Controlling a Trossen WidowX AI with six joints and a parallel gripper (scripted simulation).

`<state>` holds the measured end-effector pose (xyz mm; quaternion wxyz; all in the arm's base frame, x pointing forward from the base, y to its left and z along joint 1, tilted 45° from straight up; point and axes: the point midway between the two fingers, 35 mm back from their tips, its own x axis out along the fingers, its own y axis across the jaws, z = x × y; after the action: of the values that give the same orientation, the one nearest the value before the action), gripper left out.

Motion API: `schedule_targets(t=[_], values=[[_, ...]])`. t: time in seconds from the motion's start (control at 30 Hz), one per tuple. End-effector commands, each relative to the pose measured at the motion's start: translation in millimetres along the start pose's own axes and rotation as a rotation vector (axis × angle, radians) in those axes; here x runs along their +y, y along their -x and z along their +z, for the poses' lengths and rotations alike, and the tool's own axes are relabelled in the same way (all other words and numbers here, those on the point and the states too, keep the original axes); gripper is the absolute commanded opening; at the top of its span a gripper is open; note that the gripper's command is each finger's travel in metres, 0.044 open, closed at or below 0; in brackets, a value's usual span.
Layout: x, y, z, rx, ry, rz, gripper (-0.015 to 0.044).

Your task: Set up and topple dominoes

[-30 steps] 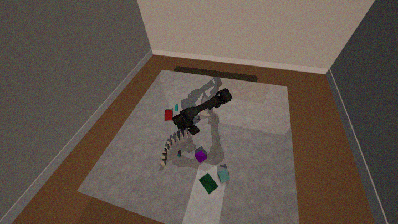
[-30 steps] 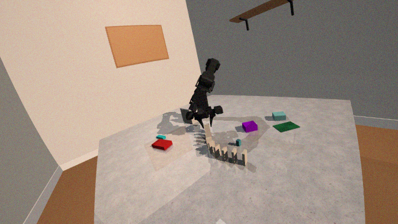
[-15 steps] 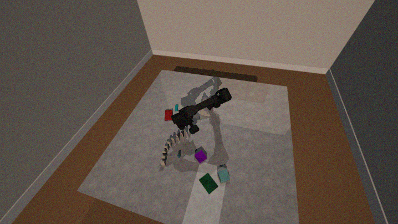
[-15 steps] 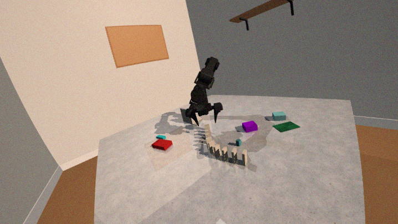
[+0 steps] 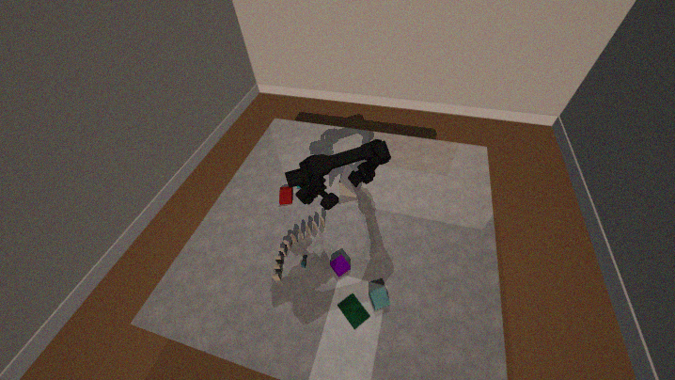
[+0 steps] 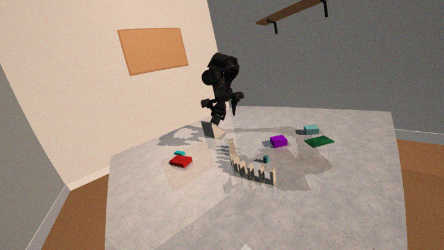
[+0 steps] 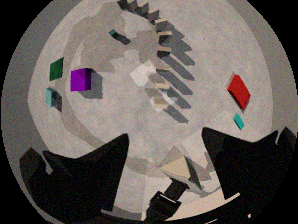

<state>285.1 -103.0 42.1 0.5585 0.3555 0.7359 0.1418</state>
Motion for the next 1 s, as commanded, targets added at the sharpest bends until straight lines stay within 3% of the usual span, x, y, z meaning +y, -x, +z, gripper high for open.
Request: schedule_targets(t=[0.0, 0.37, 0.97], values=[[3, -12, -7, 0.01, 0.276, -0.001, 0.0282], [7, -54, -35, 0.008, 1.343, 0.009, 0.0], [7, -57, -37, 0.008, 1.406, 0.01, 0.0]])
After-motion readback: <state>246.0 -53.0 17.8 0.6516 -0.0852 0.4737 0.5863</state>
